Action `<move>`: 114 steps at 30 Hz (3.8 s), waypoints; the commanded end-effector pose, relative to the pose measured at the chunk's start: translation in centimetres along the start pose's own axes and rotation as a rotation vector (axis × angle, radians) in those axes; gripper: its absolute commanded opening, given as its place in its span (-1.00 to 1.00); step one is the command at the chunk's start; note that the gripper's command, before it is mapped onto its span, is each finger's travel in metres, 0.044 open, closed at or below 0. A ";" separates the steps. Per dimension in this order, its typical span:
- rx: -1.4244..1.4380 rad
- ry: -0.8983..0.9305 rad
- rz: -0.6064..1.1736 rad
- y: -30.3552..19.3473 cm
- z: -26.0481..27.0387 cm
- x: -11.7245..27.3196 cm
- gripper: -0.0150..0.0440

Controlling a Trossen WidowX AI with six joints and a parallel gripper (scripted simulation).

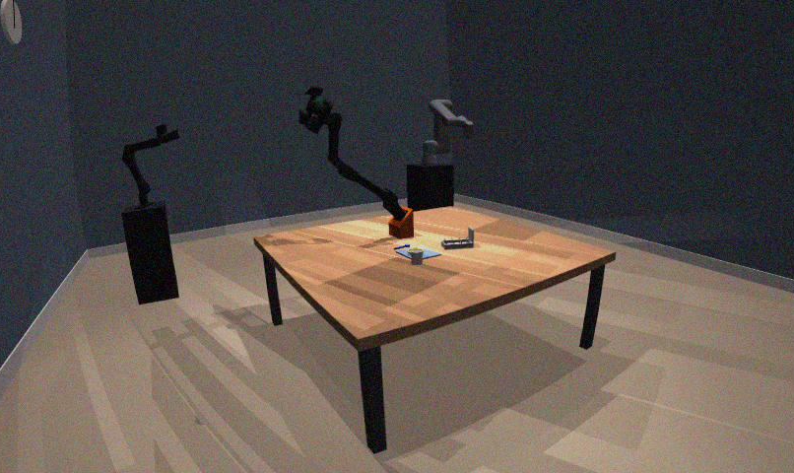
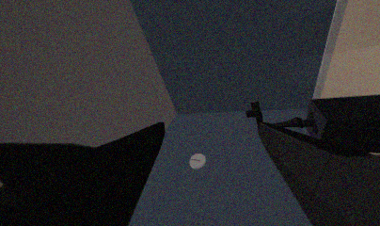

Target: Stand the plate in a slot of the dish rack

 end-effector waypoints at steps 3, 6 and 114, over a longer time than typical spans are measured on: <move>-0.104 0.093 0.035 0.5 2.1 1.0 0.86; -0.135 0.127 0.050 0.6 2.7 1.4 0.86; -0.834 1.515 2.358 16.0 9.4 49.5 0.86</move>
Point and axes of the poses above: the point midway between the two fingers, 35 mm back from their tips, its own x axis back along the fingers, its own z axis across the jaws, y = z × x, the point moved 7 cm from there along x, back along the fingers, and after that the axes turned 9 degrees about -x, right-handed, at the moved point
